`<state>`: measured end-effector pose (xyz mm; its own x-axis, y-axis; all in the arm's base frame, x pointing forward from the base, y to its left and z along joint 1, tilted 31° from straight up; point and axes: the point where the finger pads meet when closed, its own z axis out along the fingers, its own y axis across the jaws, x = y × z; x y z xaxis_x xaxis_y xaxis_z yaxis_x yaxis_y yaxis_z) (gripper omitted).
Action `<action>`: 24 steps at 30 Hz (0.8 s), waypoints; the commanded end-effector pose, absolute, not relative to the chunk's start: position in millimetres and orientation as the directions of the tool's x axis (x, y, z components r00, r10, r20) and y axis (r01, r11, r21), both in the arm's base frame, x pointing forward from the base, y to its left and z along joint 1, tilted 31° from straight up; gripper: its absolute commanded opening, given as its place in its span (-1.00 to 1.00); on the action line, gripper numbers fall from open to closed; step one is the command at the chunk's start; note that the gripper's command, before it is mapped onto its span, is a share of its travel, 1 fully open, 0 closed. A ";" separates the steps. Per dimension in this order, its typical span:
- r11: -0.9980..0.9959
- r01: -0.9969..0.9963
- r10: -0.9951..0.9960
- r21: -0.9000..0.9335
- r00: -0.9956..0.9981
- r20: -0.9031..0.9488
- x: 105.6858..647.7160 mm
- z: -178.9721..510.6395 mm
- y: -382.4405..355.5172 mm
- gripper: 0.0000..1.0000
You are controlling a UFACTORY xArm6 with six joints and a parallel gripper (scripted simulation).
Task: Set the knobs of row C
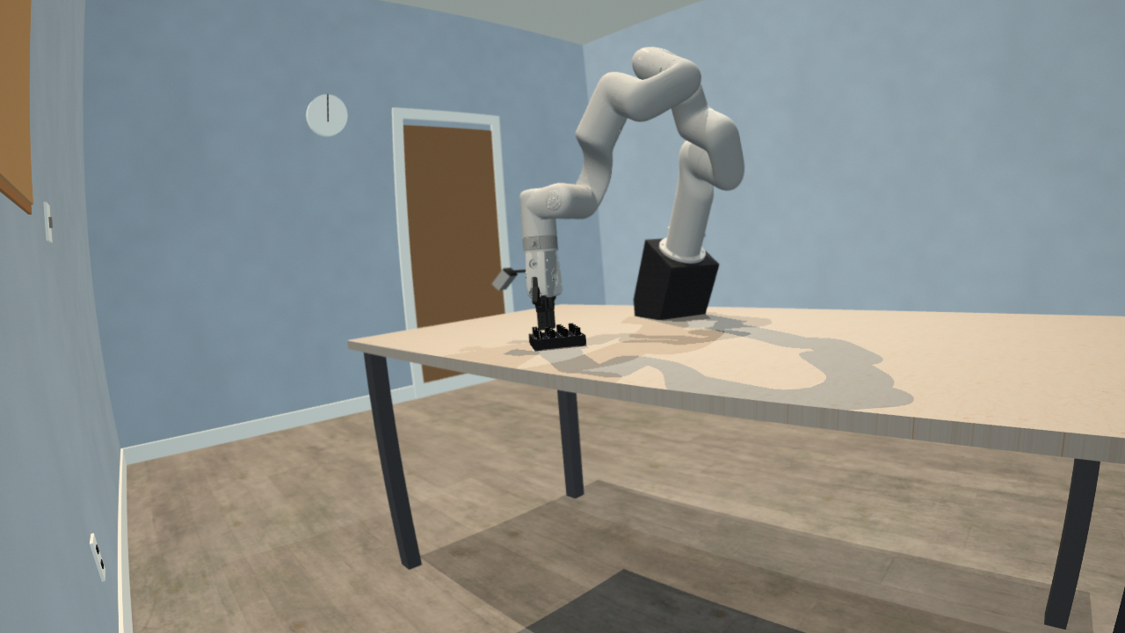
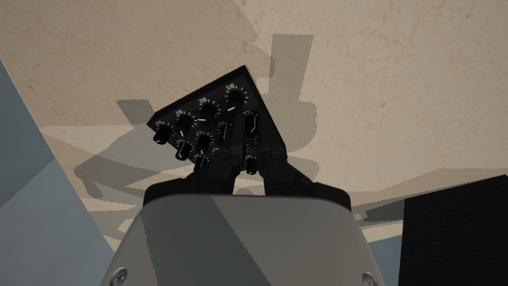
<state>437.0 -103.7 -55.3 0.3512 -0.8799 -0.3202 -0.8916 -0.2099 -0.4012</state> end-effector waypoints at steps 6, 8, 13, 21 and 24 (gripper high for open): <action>-0.040 -0.943 -0.904 -0.329 0.174 -0.390 438.0 -54.3 -104.6 -0.84; 0.009 -0.951 -0.905 -0.308 0.123 -0.407 438.0 -54.3 -104.6 -0.84; 0.130 -0.959 -0.896 -0.250 -0.006 -0.445 438.0 -54.3 -104.6 -0.84; 0.312 -0.938 -0.850 -0.153 -0.203 -0.486 438.0 -54.3 -104.6 -0.84; 0.333 -0.932 -0.842 -0.141 -0.226 -0.490 438.0 -54.3 -104.6 -0.84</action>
<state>437.0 -103.6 -55.3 -0.1793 -0.8557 -0.4854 -0.9405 0.2939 -0.1706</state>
